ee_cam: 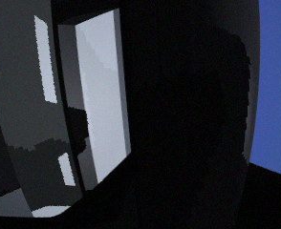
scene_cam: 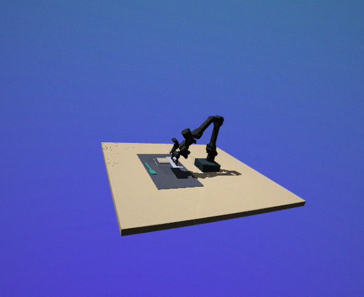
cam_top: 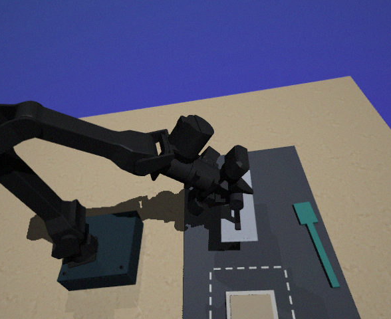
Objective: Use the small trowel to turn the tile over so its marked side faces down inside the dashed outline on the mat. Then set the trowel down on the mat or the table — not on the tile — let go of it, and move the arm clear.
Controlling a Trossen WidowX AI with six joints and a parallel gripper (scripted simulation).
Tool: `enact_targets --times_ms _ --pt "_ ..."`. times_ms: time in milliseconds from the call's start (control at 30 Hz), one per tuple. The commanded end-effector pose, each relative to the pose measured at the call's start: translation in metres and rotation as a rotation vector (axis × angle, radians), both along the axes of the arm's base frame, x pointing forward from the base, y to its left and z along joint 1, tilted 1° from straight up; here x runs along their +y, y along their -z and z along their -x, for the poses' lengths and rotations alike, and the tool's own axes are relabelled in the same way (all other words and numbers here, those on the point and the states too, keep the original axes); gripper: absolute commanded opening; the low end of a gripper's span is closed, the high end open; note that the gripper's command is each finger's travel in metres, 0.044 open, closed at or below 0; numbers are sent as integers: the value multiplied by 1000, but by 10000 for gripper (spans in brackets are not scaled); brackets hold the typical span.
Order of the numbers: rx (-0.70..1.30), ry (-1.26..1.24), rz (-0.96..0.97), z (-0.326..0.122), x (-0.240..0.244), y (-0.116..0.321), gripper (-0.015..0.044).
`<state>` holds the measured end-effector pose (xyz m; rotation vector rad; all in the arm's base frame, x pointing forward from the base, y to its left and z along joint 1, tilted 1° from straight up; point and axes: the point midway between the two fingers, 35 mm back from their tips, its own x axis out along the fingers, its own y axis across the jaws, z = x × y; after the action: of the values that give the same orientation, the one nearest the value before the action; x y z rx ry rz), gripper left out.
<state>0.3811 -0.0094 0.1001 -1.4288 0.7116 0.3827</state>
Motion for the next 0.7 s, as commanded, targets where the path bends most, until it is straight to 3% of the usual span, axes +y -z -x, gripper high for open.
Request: enact_targets --times_ms 0,667 --pt "-20 8 -2 -3 -1 -7 0" --pt "22 43 -13 -18 -71 -3 0"
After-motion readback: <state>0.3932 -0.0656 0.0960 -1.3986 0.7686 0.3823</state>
